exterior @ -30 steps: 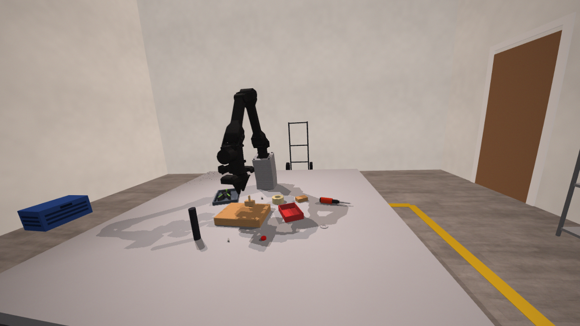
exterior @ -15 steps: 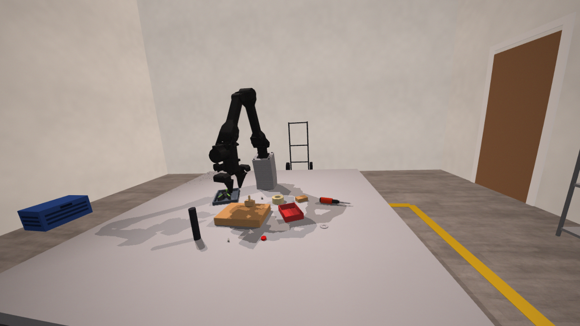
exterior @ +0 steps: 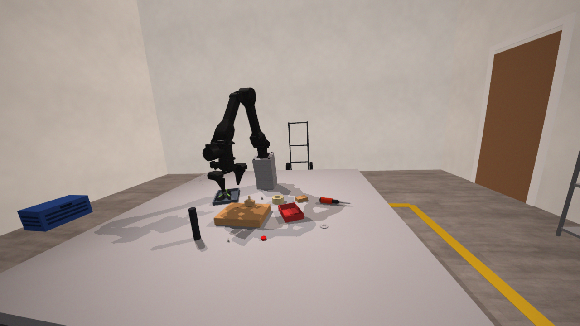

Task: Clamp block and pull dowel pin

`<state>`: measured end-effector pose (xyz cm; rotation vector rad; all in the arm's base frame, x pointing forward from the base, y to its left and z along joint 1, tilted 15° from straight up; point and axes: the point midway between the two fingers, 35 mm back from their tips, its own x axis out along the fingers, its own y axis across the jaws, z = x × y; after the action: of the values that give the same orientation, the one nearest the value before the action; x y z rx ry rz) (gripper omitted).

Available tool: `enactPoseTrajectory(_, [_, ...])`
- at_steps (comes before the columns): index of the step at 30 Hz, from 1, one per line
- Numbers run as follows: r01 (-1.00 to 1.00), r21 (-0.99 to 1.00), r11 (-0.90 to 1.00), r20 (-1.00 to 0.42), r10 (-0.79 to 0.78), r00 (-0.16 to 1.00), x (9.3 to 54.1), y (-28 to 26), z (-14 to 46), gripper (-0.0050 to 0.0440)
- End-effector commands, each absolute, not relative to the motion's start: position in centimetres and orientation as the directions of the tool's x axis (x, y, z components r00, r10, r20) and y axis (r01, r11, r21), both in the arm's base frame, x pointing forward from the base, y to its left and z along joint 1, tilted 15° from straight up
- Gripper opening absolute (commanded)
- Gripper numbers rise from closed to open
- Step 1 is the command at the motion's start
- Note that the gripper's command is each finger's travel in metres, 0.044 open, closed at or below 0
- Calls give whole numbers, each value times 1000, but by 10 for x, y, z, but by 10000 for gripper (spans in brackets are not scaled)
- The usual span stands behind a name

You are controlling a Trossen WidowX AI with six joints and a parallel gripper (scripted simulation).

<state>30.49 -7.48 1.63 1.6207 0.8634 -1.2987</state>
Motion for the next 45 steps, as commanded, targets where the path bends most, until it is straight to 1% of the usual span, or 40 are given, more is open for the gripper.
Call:
enactPoseTrajectory(1, [882, 200, -426, -975, 2, 222, 299, -82, 19, 440])
enactPoseTrajectory(30, [744, 166, -647, -975, 8, 224, 262, -127, 20, 440])
enactPoseTrajectory(45, [635, 143, -759, -973, 10, 231, 238, -149, 21, 440])
